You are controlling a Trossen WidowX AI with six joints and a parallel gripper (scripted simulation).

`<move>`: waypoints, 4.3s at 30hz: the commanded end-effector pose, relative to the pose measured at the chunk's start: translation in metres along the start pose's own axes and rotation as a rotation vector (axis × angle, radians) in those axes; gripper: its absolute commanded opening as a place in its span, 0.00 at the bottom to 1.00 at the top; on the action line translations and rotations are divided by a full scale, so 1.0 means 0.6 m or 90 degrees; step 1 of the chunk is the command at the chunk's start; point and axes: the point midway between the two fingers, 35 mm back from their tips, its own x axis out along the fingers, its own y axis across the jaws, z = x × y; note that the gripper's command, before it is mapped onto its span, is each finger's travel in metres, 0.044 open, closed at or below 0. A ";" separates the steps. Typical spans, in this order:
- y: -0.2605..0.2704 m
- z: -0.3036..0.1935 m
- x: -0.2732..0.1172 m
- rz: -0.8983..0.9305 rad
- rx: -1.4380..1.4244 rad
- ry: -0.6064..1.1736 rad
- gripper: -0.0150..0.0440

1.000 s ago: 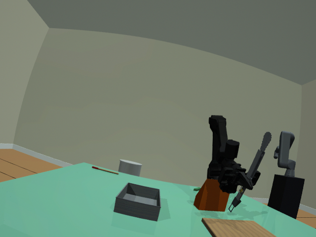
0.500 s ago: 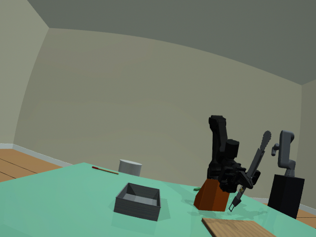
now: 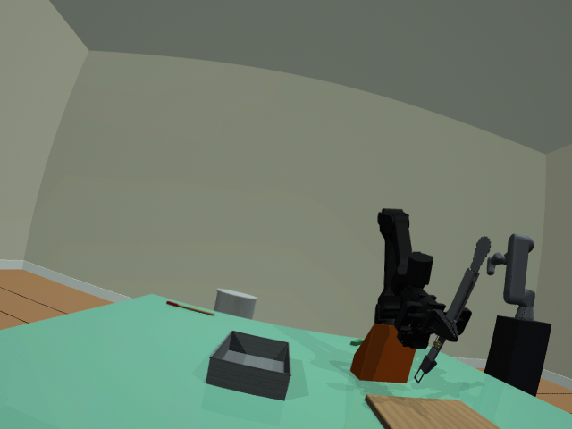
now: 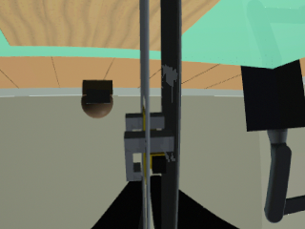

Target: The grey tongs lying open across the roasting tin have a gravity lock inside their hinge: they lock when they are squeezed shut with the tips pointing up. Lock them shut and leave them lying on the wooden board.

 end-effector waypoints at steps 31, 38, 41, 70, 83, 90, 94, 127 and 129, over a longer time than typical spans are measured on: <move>0.013 -0.004 0.087 -0.016 0.013 -0.253 0.00; 0.014 -0.005 0.097 -0.017 0.016 -0.321 0.00; 0.014 -0.006 0.099 -0.017 0.016 -0.350 0.00; 0.005 -0.022 0.079 -0.009 0.005 -0.629 0.00; -0.003 -0.037 0.046 0.001 -0.007 -0.753 0.00; -0.003 -0.038 0.045 0.002 -0.008 -0.760 0.00; -0.003 -0.037 0.045 0.002 -0.008 -0.760 0.00; 0.000 0.042 0.085 0.002 -0.008 -0.759 0.00; 0.000 0.047 0.087 0.002 -0.008 -0.759 0.00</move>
